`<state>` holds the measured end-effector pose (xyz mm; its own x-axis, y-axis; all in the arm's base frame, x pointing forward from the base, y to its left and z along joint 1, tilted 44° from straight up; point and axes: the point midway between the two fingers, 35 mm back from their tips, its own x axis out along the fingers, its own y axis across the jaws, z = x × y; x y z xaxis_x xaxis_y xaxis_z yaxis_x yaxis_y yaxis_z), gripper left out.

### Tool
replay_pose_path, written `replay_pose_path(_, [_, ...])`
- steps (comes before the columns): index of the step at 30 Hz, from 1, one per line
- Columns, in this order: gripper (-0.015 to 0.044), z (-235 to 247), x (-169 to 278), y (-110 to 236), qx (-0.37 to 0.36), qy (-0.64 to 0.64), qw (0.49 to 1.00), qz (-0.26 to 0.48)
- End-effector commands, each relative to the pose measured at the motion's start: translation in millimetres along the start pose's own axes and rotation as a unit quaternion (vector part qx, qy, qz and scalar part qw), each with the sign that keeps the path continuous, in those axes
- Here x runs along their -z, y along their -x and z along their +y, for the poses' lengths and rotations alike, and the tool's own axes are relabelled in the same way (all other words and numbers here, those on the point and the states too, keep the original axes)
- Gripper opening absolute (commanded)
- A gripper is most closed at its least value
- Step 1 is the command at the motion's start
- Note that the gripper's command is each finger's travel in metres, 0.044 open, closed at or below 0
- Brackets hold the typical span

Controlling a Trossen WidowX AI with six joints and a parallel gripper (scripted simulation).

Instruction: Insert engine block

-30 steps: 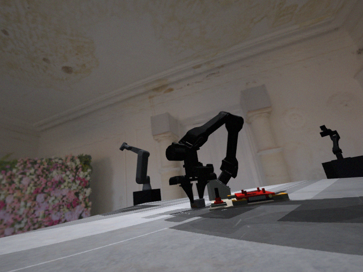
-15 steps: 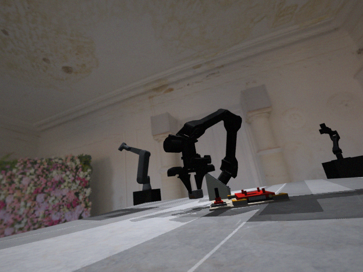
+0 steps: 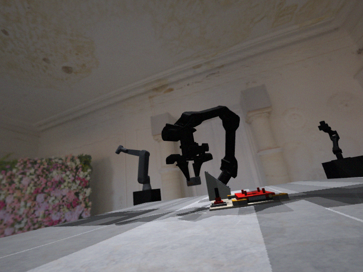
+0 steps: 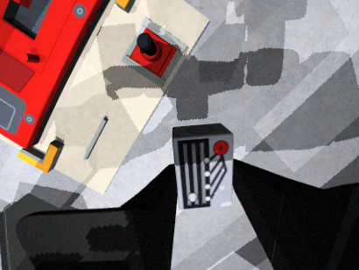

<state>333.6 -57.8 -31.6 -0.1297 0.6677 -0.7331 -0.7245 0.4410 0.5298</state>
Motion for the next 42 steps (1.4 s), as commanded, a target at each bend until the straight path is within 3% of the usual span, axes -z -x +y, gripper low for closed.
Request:
replay_pose_path(1, [0.0, 0, 0, 14, 0.004, 0.004, 1.0, 0.001])
replay_pose_path(12, [0.0, 5, 2, 44, 0.002, 0.004, 1.0, 0.001])
replay_pose_path(42, [0.0, 53, -71, 13, 0.014, -0.151, 0.988, 0.003])
